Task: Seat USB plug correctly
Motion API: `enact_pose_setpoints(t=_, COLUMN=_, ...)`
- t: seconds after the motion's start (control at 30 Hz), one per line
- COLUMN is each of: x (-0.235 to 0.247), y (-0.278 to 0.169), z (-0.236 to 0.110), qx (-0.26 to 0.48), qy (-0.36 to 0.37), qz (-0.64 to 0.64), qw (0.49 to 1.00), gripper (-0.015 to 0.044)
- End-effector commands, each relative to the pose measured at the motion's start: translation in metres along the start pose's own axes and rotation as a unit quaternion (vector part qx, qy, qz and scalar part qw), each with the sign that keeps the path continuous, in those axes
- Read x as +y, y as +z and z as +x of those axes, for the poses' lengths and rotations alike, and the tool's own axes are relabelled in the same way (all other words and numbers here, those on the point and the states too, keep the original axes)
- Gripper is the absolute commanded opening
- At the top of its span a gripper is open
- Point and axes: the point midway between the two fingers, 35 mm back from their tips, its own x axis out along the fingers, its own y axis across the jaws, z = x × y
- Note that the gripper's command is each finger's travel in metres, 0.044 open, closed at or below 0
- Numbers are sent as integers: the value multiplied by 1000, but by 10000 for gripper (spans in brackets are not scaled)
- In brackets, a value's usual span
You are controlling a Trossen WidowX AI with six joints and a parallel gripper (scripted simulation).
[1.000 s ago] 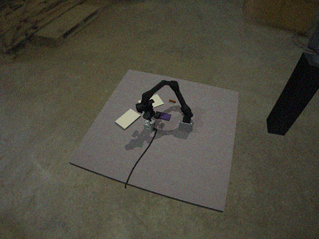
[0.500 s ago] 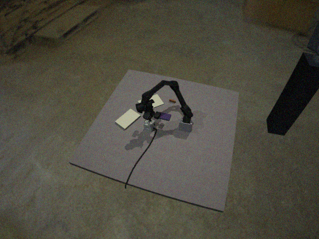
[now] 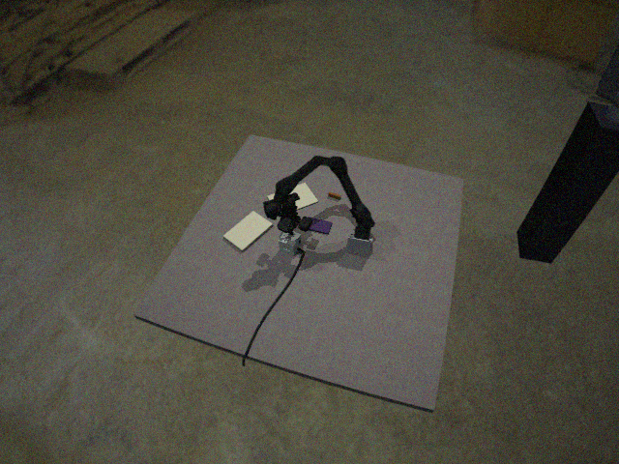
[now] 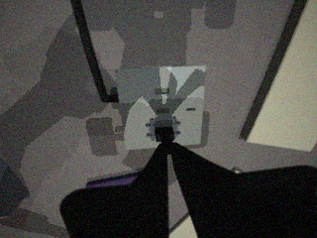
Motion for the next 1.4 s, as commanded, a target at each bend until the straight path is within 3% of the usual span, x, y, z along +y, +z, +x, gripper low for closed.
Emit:
enact_pose_setpoints(t=0.0, x=-1, y=0, z=2, qx=2, qy=-1, qz=0, qw=1000, gripper=0)
enact_pose_setpoints(t=1.0, x=-1, y=0, z=2, qx=2, qy=-1, qz=0, qw=1000, gripper=0)
enact_pose_setpoints(t=1.13, x=0, y=1, z=0, qx=0, qy=-2, qz=0, qw=1000, gripper=95)
enact_pose_setpoints(t=1.37, x=0, y=1, z=0, qx=0, qy=-2, qz=0, qw=1000, gripper=95)
